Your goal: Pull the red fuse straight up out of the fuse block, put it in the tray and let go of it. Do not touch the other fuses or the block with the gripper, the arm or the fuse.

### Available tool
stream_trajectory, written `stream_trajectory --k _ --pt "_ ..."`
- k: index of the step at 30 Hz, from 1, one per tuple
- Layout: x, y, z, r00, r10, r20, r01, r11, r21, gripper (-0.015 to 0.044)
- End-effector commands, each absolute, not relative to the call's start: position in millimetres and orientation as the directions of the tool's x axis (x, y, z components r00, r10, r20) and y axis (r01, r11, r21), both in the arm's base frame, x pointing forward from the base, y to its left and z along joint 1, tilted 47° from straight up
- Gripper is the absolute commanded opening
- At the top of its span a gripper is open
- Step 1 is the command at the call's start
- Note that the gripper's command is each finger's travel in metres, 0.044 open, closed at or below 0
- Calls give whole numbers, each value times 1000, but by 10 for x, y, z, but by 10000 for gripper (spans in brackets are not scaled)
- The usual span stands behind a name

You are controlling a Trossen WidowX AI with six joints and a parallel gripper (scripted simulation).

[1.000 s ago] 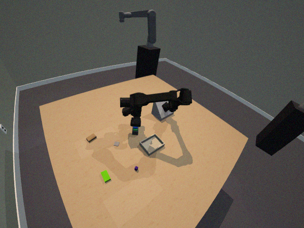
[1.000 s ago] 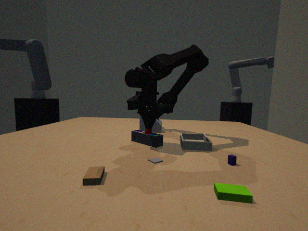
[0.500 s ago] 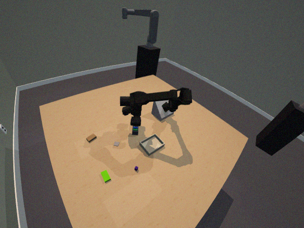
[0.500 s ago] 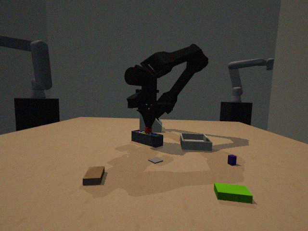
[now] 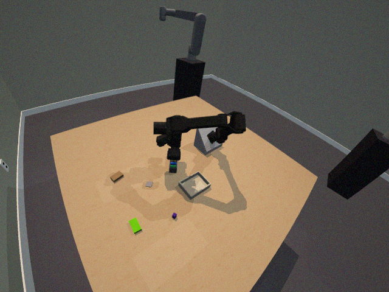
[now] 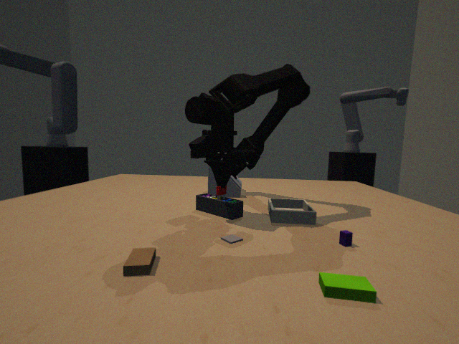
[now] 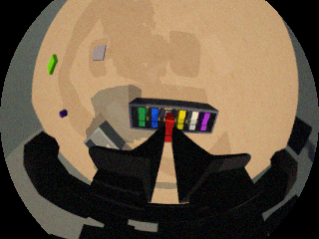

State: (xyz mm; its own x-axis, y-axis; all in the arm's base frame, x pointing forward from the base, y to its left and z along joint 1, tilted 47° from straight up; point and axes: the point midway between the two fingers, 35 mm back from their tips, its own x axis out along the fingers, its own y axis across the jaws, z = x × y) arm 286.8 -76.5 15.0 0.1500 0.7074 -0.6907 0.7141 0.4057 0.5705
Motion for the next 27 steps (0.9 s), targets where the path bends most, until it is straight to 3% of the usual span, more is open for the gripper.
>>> stream_trajectory --k 1,21,27 --pt "2867 -782 171 150 705 -693 709 412 572 0" --pt "2828 -955 340 149 705 -694 710 412 571 0" --pt "2939 -750 589 149 698 -701 713 416 565 0"
